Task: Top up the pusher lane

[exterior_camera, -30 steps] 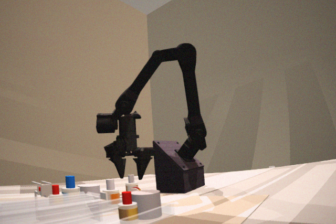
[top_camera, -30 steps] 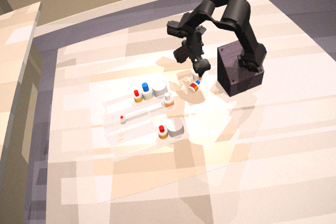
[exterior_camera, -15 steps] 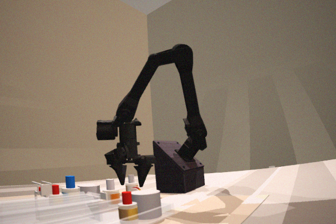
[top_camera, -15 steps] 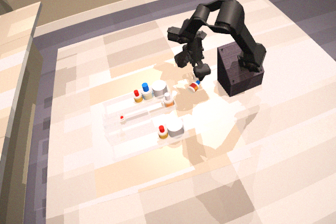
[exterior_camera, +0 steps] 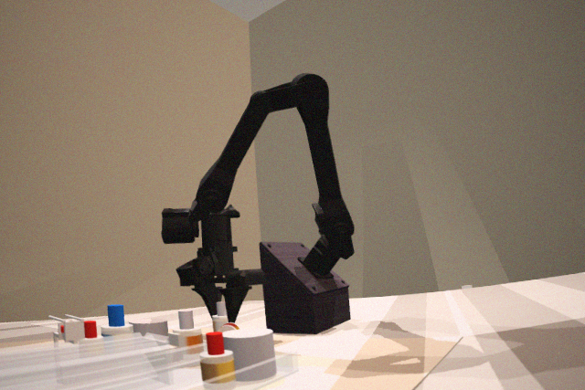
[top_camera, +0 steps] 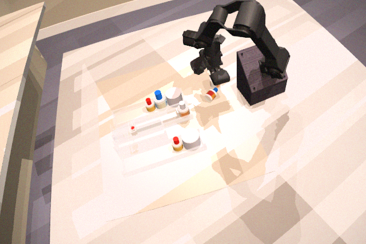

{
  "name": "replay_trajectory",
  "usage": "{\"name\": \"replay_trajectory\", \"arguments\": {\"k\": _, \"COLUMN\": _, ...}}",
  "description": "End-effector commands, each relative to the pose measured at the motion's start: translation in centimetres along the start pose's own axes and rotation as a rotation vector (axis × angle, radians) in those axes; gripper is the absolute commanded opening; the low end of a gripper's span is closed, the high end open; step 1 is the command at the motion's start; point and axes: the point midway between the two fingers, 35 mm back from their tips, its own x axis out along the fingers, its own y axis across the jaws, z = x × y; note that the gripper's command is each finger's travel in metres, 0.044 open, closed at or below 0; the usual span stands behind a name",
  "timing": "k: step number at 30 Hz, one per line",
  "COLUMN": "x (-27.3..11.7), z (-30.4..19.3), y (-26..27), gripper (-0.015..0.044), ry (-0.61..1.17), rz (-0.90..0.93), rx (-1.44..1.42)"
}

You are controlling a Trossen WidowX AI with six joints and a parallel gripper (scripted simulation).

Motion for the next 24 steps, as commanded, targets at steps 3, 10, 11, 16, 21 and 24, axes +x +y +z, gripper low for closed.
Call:
{"name": "replay_trajectory", "arguments": {"k": 3, "x": 0.0, "z": 0.0, "y": 0.0, "gripper": 0.0131, "ry": -0.002, "rz": 0.001, "rx": 0.003}}
{"name": "replay_trajectory", "arguments": {"k": 10, "x": -3.7, "z": 0.4, "y": -0.7, "gripper": 0.0000, "ry": -0.003, "rz": -0.006, "rx": 0.005}}
{"name": "replay_trajectory", "arguments": {"k": 11, "x": -4.4, "z": 0.4, "y": -0.8, "gripper": 0.0000, "ry": -0.003, "rz": -0.006, "rx": 0.005}}
{"name": "replay_trajectory", "arguments": {"k": 16, "x": -8.0, "z": 0.0, "y": -1.1, "gripper": 0.0000, "ry": -0.002, "rz": -0.006, "rx": 0.005}}
{"name": "replay_trajectory", "arguments": {"k": 21, "x": -10.6, "z": -0.5, "y": -1.0, "gripper": 0.0000, "ry": -0.001, "rz": -0.003, "rx": 0.005}}
{"name": "replay_trajectory", "arguments": {"k": 24, "x": -10.6, "z": -0.2, "y": -0.9, "gripper": 0.0000, "ry": -0.001, "rz": -0.006, "rx": 0.004}}
